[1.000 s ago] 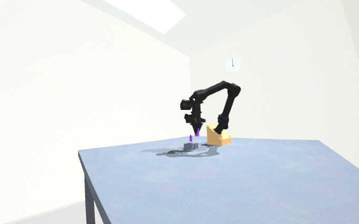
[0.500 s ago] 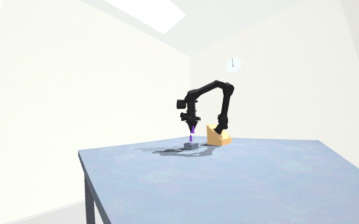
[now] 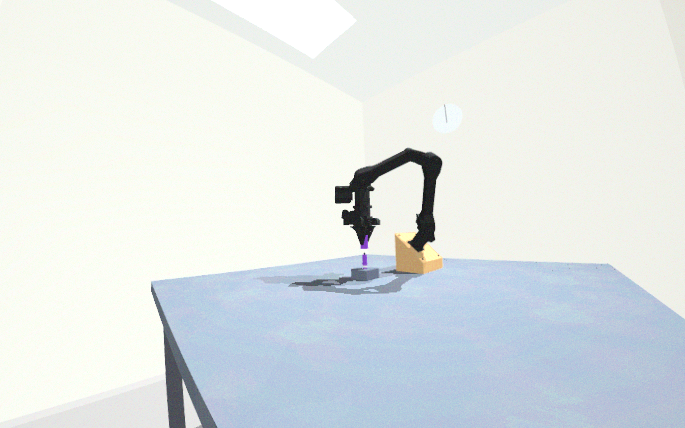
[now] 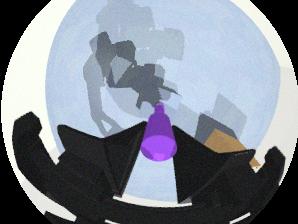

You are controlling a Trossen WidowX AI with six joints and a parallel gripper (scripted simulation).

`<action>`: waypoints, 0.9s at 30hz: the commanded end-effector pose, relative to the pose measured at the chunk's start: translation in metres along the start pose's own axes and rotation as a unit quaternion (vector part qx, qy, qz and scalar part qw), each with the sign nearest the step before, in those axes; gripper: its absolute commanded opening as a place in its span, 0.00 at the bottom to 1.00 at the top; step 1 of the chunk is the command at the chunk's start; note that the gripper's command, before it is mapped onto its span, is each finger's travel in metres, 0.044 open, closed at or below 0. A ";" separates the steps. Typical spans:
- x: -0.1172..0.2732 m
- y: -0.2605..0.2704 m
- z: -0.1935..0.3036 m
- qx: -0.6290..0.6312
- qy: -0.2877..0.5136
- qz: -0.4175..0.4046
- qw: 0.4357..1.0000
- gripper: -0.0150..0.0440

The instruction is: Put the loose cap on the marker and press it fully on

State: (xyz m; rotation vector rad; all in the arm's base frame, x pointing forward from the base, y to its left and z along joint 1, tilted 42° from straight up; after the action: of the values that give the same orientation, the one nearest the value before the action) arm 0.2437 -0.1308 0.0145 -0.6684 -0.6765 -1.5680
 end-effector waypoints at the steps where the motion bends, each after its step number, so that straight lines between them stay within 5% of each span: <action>1: -0.004 0.000 -0.001 0.000 0.000 0.001 1.000 0.25; 27: -0.046 0.000 -0.001 0.000 0.000 0.000 1.000 0.25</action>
State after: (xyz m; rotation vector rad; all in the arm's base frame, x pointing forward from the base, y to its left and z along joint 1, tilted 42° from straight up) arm 0.2482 -0.1058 -0.0163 -0.6700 -0.6836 -1.5615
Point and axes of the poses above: the point midway between the two fingers, 35 mm back from their tips, its own x axis back along the fingers, its own y axis across the jaws, z = x × y, the point moved 2 cm from there along x, back along the fingers, and after that the axes turned 12 degrees about -x, right-handed, at the moved point
